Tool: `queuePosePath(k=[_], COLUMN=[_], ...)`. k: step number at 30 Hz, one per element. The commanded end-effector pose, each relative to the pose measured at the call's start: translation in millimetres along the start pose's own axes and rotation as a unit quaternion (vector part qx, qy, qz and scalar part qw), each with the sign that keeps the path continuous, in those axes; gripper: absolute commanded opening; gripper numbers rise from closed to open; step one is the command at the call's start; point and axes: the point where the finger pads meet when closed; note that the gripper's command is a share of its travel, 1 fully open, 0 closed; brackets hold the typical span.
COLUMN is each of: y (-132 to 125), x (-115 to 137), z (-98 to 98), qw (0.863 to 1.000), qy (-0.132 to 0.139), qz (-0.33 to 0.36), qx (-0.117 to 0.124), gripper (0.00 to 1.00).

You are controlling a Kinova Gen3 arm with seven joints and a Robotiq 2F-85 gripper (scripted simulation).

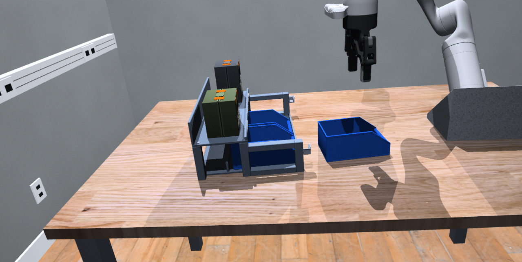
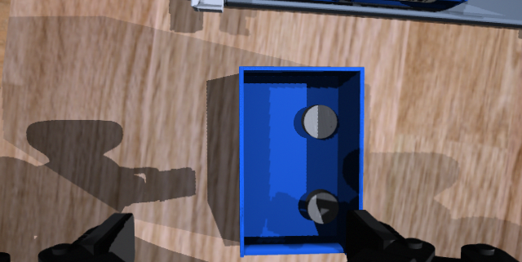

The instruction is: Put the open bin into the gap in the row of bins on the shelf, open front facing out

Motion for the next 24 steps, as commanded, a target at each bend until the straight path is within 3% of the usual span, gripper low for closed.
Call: queuePosePath(k=[1,12,17,24], y=[-1,-1,-1,-1], x=[1,1,1,1], z=[31.7,31.7,75.5,75.5], qw=[1.0,1.0,1.0,1.0], qy=[0.002,0.002,0.002,0.002], qz=[0.0,0.0,0.0,0.0], qx=[0.001,0.001,0.001,0.001], gripper=[1.0,1.0,1.0,1.0])
Point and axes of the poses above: the point where the finger pads meet when closed, its own z axis out along the fingers, its own y axis across the jaws, x = y × z, and after that the axes turned 13 degrees about z, right-handed
